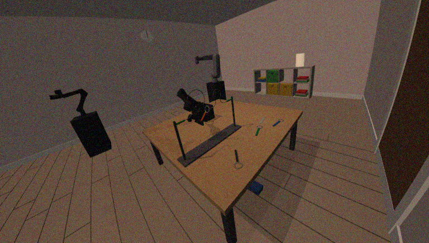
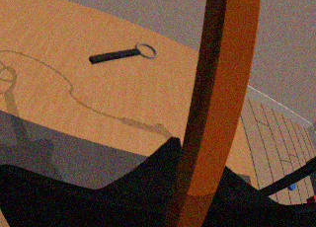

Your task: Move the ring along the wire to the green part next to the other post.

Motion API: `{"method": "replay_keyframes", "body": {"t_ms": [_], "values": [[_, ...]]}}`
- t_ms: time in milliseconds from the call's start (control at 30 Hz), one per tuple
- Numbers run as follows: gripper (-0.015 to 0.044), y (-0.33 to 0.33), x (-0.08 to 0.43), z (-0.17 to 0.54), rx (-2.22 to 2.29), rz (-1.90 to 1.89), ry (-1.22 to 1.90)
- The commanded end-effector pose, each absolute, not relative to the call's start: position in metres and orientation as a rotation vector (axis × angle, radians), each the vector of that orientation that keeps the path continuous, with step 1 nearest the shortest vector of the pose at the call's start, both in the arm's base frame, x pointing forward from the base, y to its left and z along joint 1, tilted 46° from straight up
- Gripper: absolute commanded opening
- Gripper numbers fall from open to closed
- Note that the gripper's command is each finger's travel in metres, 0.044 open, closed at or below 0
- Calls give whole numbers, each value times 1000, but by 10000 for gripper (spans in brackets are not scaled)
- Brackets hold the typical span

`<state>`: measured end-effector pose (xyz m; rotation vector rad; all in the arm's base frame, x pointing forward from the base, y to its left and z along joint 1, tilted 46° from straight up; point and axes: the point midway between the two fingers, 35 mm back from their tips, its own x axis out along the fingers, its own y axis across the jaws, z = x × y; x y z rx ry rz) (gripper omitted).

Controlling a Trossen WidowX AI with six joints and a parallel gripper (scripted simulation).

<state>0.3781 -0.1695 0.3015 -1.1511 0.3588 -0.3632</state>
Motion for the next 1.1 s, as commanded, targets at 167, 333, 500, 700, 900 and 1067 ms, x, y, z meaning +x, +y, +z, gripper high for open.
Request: {"method": "replay_keyframes", "body": {"t_ms": [167,333,500,700,900,1067], "values": [[-150,-159,376,277,-1016,-329,395],[-150,-153,376,269,-962,-315,404],[-150,-147,376,261,-915,-303,412],[-150,-140,375,254,-877,-293,419],[-150,-135,375,247,-853,-287,422],[-150,-131,375,243,-839,-283,425]]}}
